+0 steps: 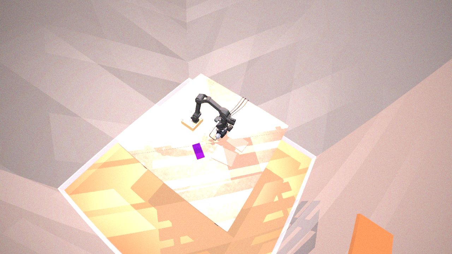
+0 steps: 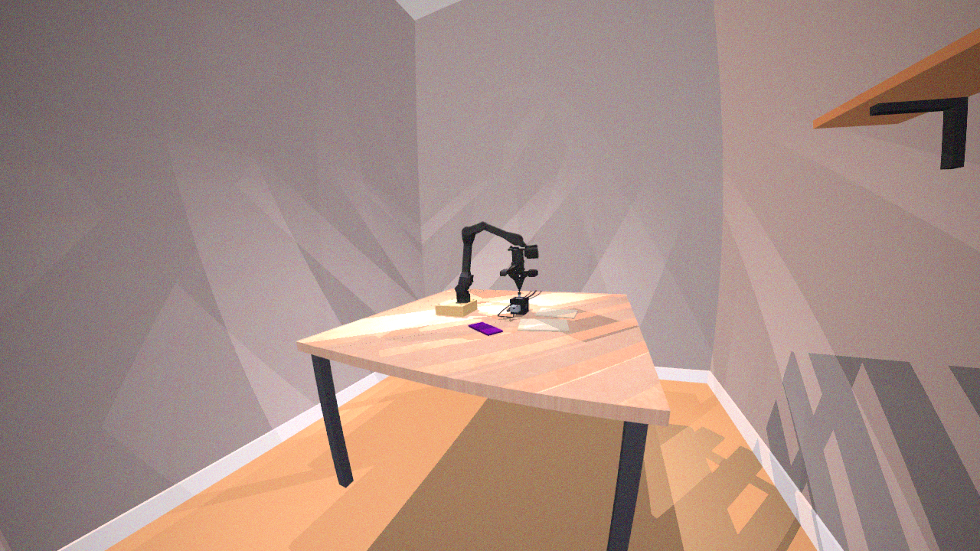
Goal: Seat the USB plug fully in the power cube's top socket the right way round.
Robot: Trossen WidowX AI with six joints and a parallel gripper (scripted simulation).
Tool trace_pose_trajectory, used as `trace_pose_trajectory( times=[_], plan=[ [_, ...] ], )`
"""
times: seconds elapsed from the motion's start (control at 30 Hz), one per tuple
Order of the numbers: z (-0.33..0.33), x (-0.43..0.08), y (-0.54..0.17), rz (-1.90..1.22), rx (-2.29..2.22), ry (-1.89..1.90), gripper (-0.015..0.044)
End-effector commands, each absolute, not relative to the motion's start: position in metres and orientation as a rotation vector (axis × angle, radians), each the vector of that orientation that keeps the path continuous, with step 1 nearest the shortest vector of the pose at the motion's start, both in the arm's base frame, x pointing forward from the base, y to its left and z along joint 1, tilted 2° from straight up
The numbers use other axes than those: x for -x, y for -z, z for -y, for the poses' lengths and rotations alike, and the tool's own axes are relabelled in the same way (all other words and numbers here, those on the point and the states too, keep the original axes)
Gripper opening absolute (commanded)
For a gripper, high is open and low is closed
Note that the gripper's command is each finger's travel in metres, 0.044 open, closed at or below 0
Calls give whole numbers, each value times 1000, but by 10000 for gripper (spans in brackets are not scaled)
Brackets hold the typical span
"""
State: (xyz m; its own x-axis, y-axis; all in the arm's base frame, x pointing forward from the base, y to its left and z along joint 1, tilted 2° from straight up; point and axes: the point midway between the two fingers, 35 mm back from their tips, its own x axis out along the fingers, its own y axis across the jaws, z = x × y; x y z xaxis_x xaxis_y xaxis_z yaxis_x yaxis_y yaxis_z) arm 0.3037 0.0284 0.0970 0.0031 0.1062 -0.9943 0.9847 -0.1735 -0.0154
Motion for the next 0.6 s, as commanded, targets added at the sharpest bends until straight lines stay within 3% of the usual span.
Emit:
trace_pose_trajectory(
  times=[0.0,0.57],
  plan=[
    [-29,-303,-96,-1207,-1427,1290,0],
    [-29,-303,-94,-1207,-1427,1290,0]
  ],
)
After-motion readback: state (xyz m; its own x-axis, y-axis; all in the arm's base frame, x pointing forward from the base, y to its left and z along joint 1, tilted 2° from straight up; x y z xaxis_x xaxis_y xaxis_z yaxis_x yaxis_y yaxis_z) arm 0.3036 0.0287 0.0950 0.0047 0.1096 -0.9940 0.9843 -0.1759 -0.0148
